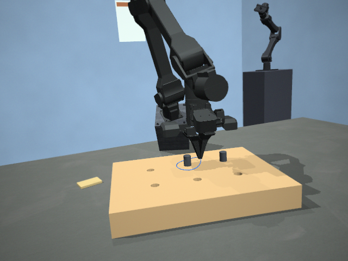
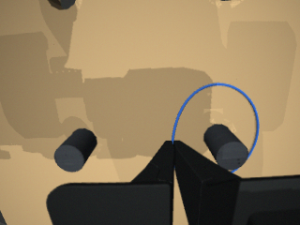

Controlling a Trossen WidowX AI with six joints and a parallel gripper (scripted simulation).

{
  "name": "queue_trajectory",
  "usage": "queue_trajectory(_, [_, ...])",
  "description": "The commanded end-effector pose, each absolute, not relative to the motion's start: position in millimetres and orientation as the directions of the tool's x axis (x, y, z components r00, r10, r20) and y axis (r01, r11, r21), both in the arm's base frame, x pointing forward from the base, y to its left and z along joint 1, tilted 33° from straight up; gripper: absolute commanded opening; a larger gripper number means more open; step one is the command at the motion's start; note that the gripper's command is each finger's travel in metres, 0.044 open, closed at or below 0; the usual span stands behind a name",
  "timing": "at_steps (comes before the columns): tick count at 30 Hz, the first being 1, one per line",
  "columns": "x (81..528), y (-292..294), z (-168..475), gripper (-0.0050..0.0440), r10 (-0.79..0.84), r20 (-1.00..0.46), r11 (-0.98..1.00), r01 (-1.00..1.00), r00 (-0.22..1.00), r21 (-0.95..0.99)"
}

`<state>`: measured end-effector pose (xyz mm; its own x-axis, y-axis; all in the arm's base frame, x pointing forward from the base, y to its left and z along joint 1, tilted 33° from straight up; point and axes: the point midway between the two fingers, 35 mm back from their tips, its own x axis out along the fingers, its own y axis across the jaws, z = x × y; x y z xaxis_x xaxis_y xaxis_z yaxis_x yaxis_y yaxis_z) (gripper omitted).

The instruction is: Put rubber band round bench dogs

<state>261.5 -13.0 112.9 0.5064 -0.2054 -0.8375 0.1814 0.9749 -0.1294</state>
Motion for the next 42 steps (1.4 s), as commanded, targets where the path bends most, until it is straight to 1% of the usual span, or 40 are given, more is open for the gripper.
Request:
queue_trajectory(1, [263,-13,119,-0.0050,-0.203,-0.828,0.975,0.183,0.523,-0.124])
queue_trajectory(24, [265,-5,109,-0.0050,-0.206,-0.834,0.975,0.184,0.512,-0.128])
queue_trajectory(42, [272,13,107,-0.0050,-0.207,-0.833,0.974,0.186,0.514,-0.127])
